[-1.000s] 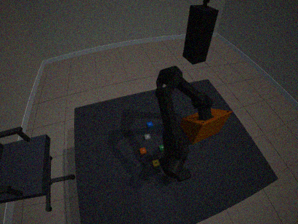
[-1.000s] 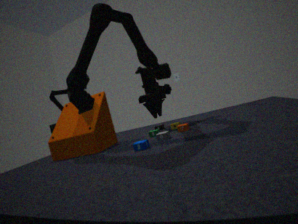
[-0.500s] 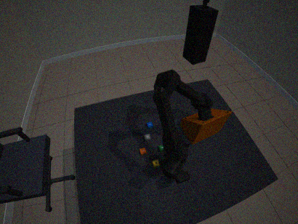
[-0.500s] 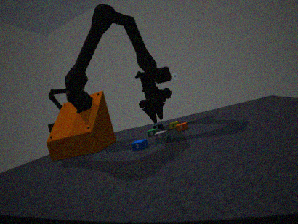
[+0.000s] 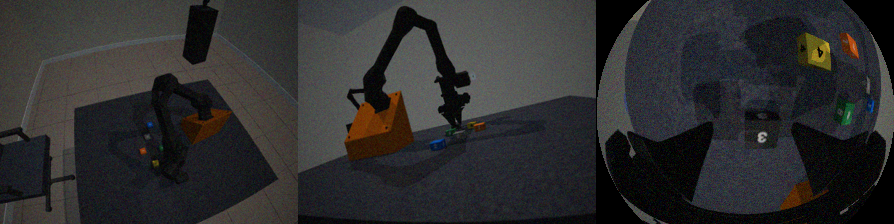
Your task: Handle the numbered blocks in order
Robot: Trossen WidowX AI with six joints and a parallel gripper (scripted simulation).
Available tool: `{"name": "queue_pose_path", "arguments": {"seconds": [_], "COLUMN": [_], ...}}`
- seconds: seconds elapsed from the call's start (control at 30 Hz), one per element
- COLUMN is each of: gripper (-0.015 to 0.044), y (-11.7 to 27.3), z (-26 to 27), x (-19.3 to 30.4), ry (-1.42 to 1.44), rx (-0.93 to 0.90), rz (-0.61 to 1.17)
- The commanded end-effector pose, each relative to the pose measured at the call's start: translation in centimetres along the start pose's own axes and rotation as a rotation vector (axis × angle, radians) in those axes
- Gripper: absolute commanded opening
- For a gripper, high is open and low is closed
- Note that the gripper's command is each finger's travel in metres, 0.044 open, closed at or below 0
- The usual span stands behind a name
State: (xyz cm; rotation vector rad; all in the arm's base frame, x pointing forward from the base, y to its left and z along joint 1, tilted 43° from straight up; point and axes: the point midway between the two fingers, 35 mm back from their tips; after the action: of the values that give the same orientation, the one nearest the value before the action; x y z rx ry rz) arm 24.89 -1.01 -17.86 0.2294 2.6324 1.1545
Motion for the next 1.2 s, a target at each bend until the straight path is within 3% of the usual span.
{"name": "queue_pose_path", "arguments": {"seconds": [0.0,0.23,1.17], "gripper": [0.0295,0.012,0.012], "y": [-0.3,-0.3,-0.3], "z": [-0.19,-0.19,-0.19], "x": [0.24,0.24,0.24], "ry": [0.009,0.009,0.009], "rx": [0.008,0.008,0.008], "rz": [0.004,0.004,0.004]}}
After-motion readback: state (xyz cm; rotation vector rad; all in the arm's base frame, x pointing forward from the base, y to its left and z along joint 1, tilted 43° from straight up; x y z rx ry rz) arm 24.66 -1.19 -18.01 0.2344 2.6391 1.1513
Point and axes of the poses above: the point midway between the two fingers, 35 mm back from their tips, its own y axis back along the fingers, its own z axis across the jaws, x = y × z, and after that the axes turned 6 degrees about -y, right-handed
